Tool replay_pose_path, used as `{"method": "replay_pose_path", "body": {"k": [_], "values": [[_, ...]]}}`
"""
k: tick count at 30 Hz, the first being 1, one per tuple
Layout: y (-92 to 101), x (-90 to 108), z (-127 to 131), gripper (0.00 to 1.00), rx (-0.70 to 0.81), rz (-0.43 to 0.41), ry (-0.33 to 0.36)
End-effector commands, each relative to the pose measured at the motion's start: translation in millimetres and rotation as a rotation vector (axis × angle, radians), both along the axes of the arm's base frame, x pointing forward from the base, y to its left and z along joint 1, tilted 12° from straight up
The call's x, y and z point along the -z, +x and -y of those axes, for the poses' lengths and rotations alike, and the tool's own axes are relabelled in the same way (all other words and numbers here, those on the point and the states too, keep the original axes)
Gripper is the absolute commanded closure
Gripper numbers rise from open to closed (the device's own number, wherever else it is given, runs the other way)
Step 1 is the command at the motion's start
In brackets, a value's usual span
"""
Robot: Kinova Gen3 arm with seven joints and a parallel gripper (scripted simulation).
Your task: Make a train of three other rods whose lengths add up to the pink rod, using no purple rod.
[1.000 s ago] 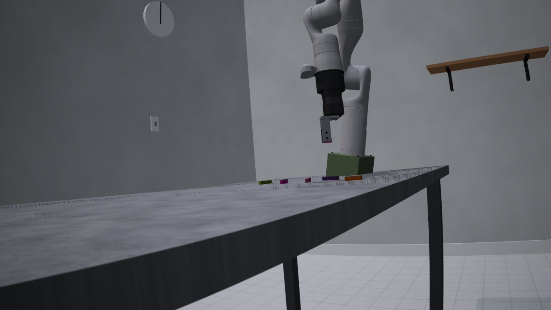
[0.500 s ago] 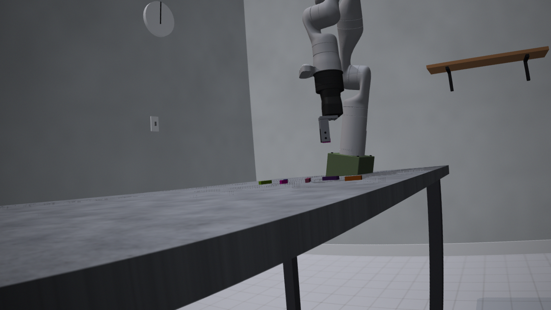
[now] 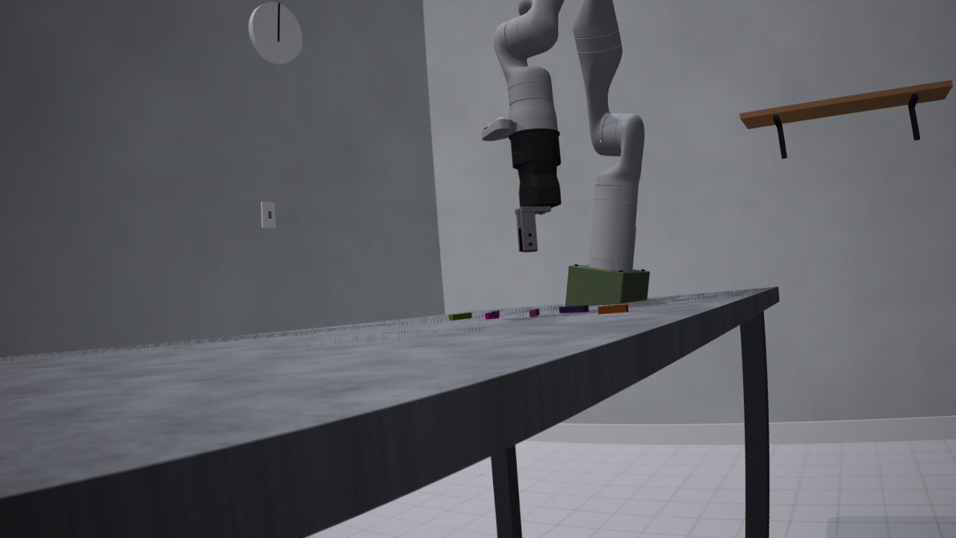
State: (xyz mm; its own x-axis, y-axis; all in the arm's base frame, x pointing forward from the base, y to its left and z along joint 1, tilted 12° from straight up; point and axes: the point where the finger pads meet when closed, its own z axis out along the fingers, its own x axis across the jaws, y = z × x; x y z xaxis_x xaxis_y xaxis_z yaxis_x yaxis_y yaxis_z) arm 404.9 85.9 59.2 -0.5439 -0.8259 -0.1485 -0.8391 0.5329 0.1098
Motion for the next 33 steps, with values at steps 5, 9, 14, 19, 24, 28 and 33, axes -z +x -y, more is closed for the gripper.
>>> {"method": "replay_pose_path", "body": {"k": [5,9,14,19,24,28,33], "values": [[10.4,9.6,49,0.76,-0.145,0.036,0.011],[11.0,13.9,71,0.76,-0.229,0.053,0.014],[10.2,17.7,91,0.76,-0.295,0.068,0.017],[9.6,19.0,98,0.76,-0.316,0.073,0.018],[8.9,19.9,102,0.76,-0.332,0.076,0.019],[8.8,19.9,102,0.76,-0.332,0.076,0.019],[8.8,19.9,102,0.76,-0.332,0.076,0.019]]}}
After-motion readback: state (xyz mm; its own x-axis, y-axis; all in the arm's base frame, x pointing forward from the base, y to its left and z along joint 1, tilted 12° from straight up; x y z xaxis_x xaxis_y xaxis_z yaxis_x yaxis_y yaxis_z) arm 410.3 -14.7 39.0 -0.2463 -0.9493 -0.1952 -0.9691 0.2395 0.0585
